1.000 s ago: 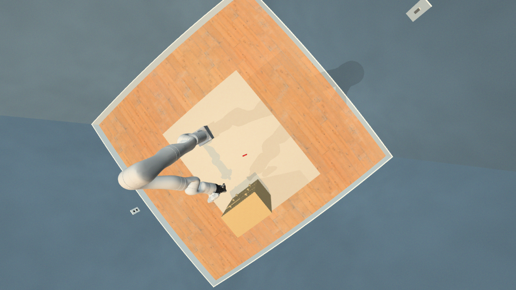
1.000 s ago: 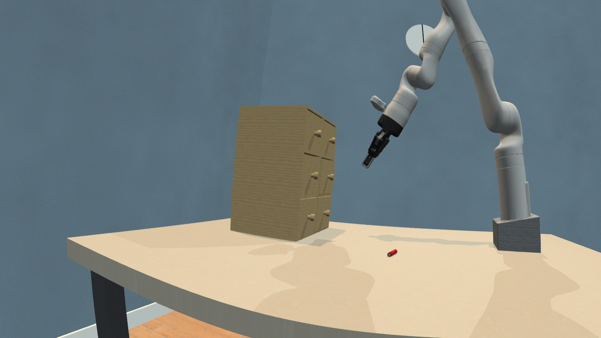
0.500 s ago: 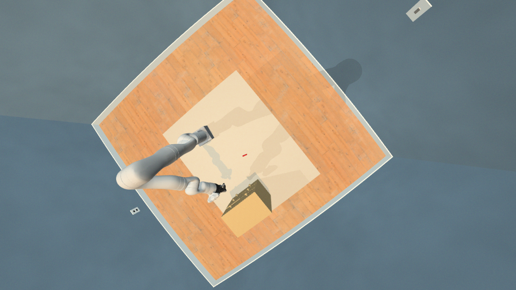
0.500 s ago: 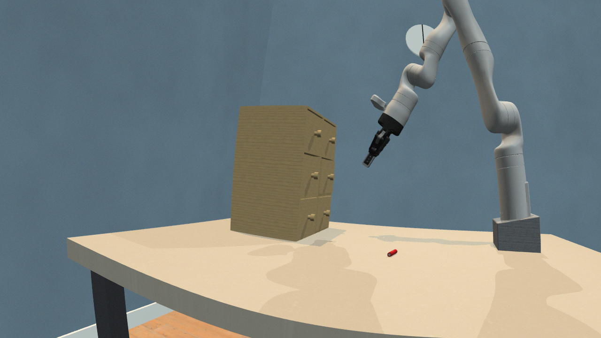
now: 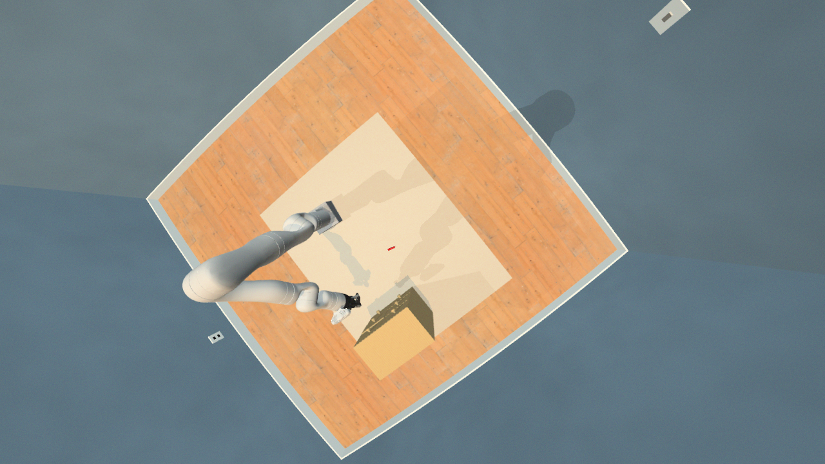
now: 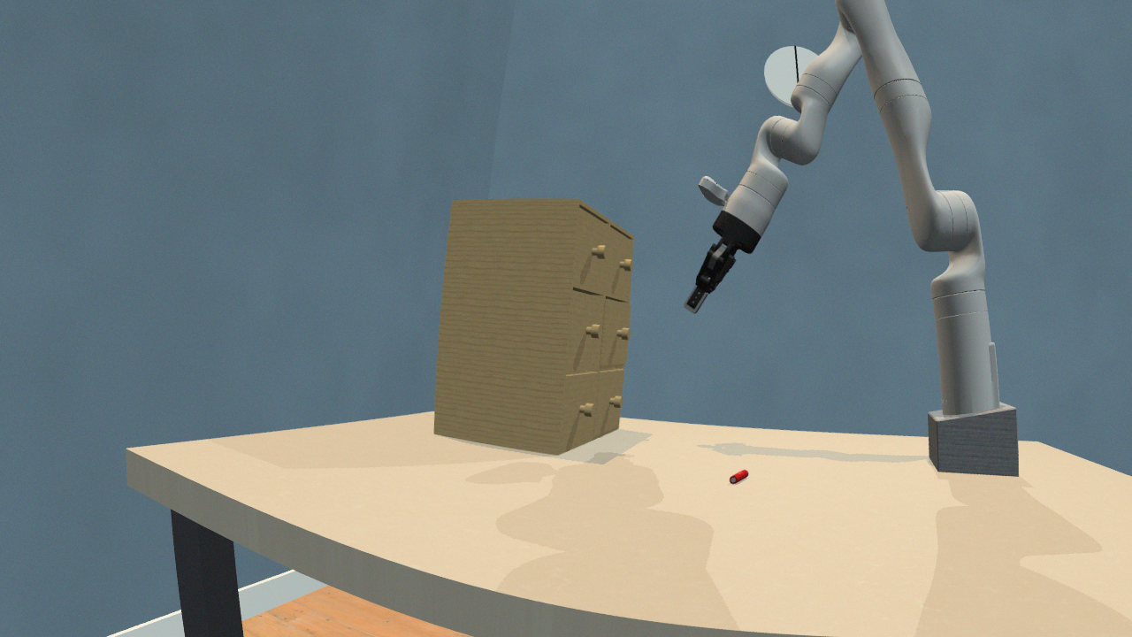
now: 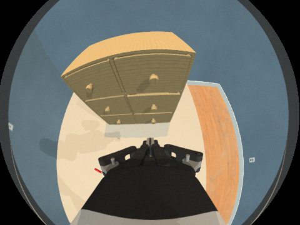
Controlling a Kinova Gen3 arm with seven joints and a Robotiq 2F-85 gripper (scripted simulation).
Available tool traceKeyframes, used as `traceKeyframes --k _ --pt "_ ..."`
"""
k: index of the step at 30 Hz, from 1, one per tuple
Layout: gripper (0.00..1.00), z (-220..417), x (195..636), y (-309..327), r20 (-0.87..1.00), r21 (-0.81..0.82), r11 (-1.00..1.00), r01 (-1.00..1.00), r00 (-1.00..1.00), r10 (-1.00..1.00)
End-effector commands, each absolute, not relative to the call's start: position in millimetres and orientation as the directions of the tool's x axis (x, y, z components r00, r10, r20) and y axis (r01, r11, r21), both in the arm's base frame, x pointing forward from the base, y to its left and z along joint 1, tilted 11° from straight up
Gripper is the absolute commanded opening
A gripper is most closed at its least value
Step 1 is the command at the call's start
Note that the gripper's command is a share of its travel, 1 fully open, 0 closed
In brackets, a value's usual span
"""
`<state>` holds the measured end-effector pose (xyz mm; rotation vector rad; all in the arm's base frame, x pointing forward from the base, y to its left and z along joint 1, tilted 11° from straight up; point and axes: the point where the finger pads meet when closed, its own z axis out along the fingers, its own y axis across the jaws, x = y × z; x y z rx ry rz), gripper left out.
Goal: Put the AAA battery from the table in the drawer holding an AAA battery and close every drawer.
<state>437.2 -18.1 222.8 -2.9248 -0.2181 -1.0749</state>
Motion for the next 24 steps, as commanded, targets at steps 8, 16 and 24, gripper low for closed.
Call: traceKeyframes --k 8,16,24 --pt "0.0 226.4 434.4 -28.2 0.61 0.02 -0.992 0.127 0.785 0.113" --pt "0.0 228.0 432.4 -28.0 0.6 0.019 -0.992 0.128 0.792 0.114" --pt "0.0 229.7 429.1 -29.7 0.585 0.022 -0.992 0.125 0.803 0.114"
